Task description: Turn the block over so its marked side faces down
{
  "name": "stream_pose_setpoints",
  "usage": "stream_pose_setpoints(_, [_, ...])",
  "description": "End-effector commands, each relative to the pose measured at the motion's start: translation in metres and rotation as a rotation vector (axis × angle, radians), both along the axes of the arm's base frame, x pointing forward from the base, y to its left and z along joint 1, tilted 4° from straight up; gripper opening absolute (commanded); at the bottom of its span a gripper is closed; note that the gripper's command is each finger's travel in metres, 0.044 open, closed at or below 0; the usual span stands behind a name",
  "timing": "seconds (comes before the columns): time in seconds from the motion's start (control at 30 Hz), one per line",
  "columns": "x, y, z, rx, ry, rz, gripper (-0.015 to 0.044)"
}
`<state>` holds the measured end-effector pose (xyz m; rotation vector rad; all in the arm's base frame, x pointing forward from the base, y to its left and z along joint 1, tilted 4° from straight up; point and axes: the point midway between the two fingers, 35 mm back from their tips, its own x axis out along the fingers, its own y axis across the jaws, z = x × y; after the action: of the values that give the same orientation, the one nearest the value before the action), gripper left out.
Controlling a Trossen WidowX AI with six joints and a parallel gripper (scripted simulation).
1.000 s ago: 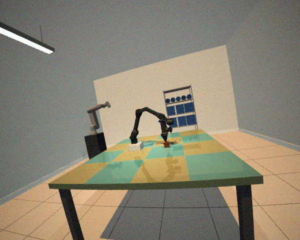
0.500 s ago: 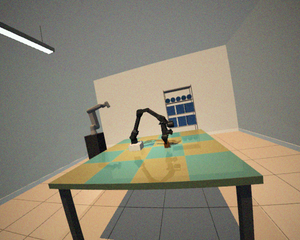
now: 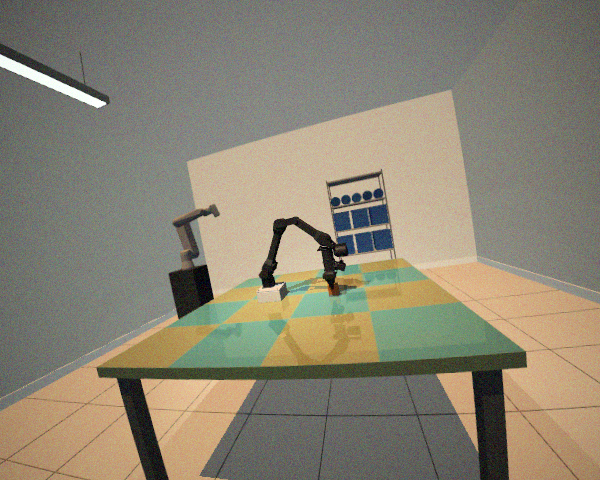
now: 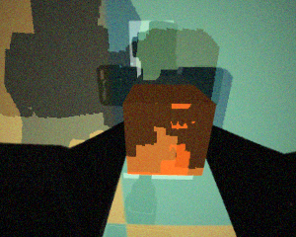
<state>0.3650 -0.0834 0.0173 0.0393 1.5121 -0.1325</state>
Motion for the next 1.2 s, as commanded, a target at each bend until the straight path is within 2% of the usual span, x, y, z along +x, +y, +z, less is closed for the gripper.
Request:
stream_pose_setpoints(0.0, [0.000, 0.000, -0.001, -0.002, 0.001, 0.003, 0.0197])
stream_pose_setpoints(0.47, [0.000, 0.000, -0.001, -0.002, 0.001, 0.003, 0.0103])
stream_pose_setpoints(0.6, [-0.001, 0.001, 0.018, -0.002, 0.001, 0.003, 0.0000])
stream_pose_setpoints(0.9, [-0.002, 0.002, 0.029, -0.003, -0.009, 0.004, 0.0000])
stream_pose_setpoints(1.17, [0.001, 0.001, 0.024, -0.012, -0.128, 0.008, 0.0000])
